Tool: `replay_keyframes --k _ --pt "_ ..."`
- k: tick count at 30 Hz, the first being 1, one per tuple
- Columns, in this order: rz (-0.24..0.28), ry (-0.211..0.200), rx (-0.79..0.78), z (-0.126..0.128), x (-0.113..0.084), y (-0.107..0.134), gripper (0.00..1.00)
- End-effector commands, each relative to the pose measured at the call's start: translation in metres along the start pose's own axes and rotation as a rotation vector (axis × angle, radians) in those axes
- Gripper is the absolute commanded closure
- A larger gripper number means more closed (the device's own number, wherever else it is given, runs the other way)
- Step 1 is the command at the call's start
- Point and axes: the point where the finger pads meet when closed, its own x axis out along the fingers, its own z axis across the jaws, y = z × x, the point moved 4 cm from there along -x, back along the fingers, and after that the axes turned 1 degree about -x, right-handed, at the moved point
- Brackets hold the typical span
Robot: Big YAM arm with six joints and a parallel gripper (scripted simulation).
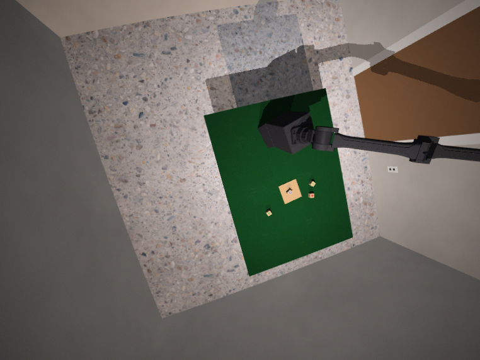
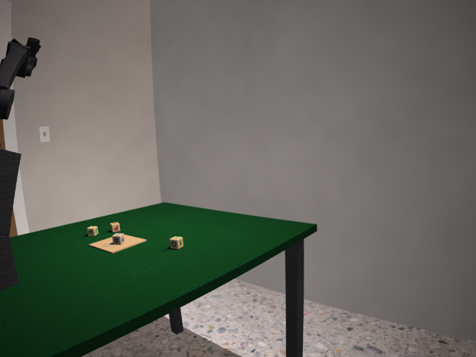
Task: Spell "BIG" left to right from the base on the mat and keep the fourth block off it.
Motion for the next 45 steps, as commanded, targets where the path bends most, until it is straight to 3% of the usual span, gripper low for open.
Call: replay_keyframes --k 1,17,18,21,23,31,34,36,41,44,45 --pt "-0.01 0.014 -0.003 -0.011 0.002 -0.008 0.0" --pt "-0.01 0.014 -0.003 -0.011 0.002 -0.008 0.0" --pt "-0.032 0.055 -0.009 -0.037 0.004 -0.023 0.0" --pt "-0.012 0.034 -0.012 -0.032 0.001 -0.009 0.0" --pt "-0.011 0.042 -0.024 -0.047 -0.001 -0.009 0.0" --pt "0.041 -0.009 -0.053 -0.035 -0.017 0.039 0.0" --pt "0.041 -0.009 -0.051 -0.035 -0.017 0.039 0.0" --pt "0.074 -0.043 -0.06 -0.027 -0.028 0.065 0.0" --pt "0.113 -0.085 -0.067 -0.018 -0.043 0.095 0.0" --pt "0.16 -0.132 -0.073 -0.009 -0.063 0.13 0.0" --pt "0.16 -0.132 -0.073 -0.009 -0.063 0.13 0.0"
